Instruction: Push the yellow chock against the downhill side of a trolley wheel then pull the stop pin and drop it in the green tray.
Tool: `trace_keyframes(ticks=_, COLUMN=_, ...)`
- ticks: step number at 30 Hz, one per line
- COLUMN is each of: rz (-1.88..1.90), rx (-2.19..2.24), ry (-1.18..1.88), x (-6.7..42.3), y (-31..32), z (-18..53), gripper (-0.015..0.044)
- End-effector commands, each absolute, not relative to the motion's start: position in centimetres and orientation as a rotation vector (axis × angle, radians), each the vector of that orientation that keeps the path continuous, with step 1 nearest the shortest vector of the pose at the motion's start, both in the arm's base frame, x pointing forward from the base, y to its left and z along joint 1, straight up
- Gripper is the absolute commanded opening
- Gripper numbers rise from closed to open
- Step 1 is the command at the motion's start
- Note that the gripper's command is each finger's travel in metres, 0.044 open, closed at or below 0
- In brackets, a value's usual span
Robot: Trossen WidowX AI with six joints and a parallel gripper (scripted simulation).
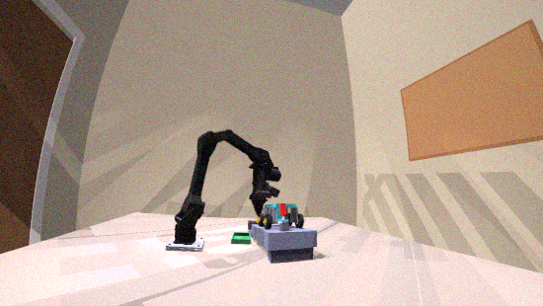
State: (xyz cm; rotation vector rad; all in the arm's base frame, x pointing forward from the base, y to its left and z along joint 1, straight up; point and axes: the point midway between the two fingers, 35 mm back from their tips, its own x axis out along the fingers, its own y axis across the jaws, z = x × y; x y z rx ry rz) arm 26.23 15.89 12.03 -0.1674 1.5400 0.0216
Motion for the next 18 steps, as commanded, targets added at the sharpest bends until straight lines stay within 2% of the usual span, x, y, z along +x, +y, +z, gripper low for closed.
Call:
trace_keyframes(ticks=1, rz=0.02, rx=-0.166, ry=1.54, x=26.2, y=15.9, z=12.0, gripper=0.0)
trace_keyframes(ticks=4, rz=0.02, rx=-0.166, ry=1.54, x=26.2, y=15.9, z=12.0, gripper=0.0)
trace_keyframes(ticks=11, rz=0.02, rx=-0.166, ry=1.54, x=26.2, y=15.9, z=12.0, gripper=0.0184)
trace_keyframes(ticks=18, rz=0.018, rx=-0.172, ry=1.542, x=26.2, y=16.0, z=13.2, gripper=0.019)
